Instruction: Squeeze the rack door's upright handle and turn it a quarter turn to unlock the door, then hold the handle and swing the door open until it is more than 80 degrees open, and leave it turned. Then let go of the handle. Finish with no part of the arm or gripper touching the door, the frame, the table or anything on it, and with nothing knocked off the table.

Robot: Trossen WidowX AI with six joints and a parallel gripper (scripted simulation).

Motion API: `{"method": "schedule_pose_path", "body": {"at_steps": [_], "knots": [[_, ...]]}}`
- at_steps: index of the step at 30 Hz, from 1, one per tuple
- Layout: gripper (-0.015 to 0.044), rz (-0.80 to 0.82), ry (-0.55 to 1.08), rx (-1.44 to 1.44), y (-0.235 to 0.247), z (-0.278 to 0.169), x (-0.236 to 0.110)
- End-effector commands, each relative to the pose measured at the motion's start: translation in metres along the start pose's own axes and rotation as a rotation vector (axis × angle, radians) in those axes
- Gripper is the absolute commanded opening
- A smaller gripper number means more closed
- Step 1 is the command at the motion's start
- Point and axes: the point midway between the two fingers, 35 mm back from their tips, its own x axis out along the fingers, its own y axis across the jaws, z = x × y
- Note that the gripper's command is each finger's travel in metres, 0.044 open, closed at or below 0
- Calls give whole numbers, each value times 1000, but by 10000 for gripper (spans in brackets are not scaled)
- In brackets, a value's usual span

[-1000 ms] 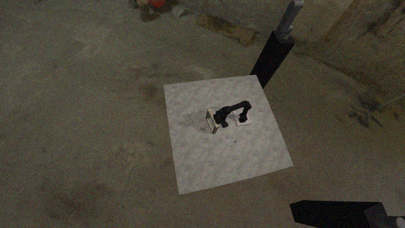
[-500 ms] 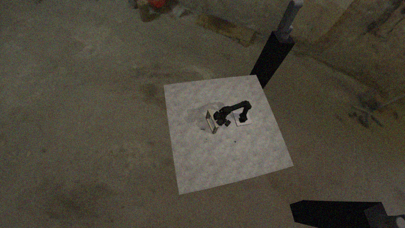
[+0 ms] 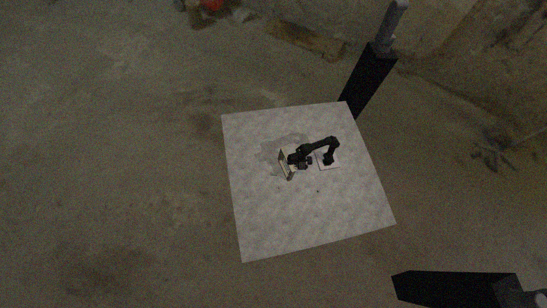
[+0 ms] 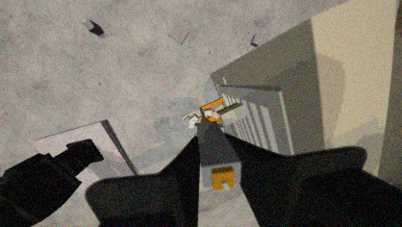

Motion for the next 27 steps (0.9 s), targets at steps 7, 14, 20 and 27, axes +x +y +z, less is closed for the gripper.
{"method": "schedule_pose_path", "body": {"at_steps": [7,14,20,27], "knots": [[19,0,0,-475,0,0,0],[19,1,0,-696,0,0,0],[19,1,0,-696,0,0,0],[203,1,0,-696,0,0,0]]}}
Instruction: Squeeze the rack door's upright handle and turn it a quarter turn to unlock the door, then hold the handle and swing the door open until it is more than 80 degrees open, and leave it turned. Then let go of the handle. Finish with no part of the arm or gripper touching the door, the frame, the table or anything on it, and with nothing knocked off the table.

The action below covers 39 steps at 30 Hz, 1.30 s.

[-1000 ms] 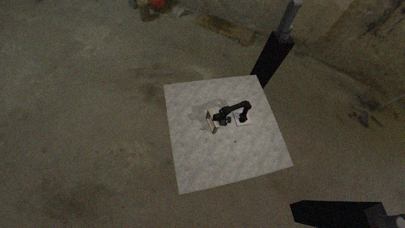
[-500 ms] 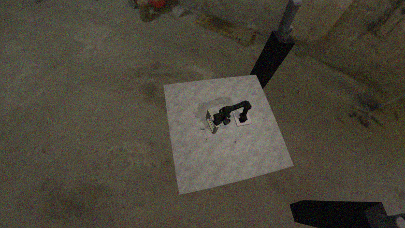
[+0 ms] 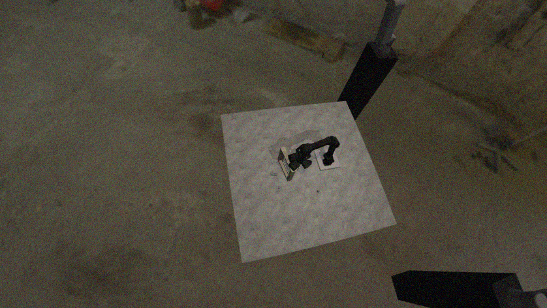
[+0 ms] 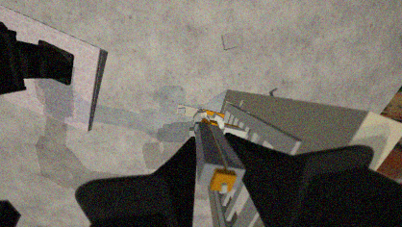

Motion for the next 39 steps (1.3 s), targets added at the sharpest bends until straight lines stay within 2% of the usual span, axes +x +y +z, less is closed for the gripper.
{"method": "schedule_pose_path", "body": {"at_steps": [1,4,7,39], "knots": [[229,1,6,-9,0,-1,0],[291,1,6,-9,0,-1,0],[291,1,6,65,0,-1,0],[291,-5,5,1650,0,-1,0]]}}
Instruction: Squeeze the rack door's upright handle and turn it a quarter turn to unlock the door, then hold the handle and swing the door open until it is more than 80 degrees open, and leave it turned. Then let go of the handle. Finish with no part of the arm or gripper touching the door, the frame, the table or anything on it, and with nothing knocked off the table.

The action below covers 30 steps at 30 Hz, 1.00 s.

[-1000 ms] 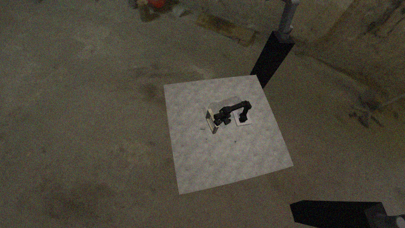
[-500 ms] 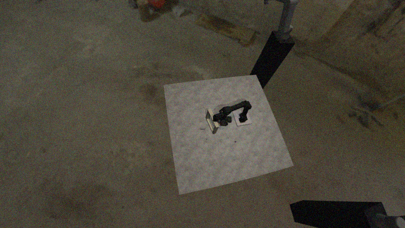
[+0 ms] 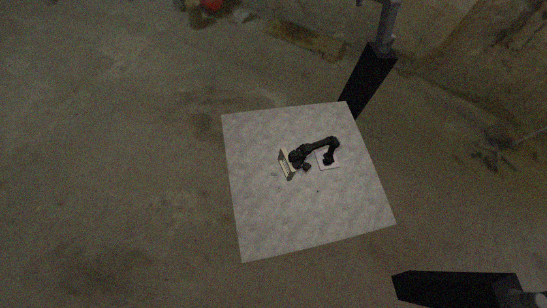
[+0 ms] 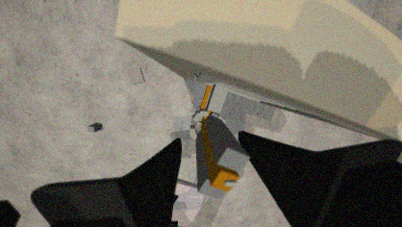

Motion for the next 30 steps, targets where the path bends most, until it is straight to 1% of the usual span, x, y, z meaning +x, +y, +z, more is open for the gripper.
{"method": "schedule_pose_path", "body": {"at_steps": [1,30], "knots": [[291,-5,1,177,-1,0,0],[291,-5,-3,1614,-1,0,0]]}}
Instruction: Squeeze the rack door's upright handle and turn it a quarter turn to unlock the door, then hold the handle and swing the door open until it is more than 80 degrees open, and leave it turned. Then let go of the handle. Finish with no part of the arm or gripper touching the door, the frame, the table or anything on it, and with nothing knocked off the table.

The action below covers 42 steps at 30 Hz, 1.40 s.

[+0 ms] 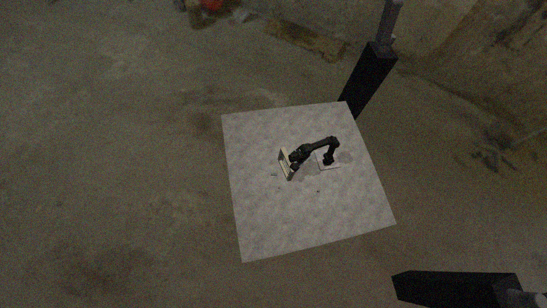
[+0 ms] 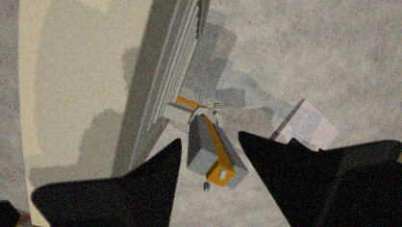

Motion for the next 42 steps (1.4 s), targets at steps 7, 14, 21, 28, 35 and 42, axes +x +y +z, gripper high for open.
{"method": "schedule_pose_path", "body": {"at_steps": [7,14,21,28,35,42], "knots": [[291,7,-8,482,1,3,0],[291,8,-8,655,1,3,0],[278,8,-8,655,1,3,0],[231,8,-8,655,1,3,0],[184,8,-8,655,1,3,0],[138,8,-8,655,1,3,0]]}}
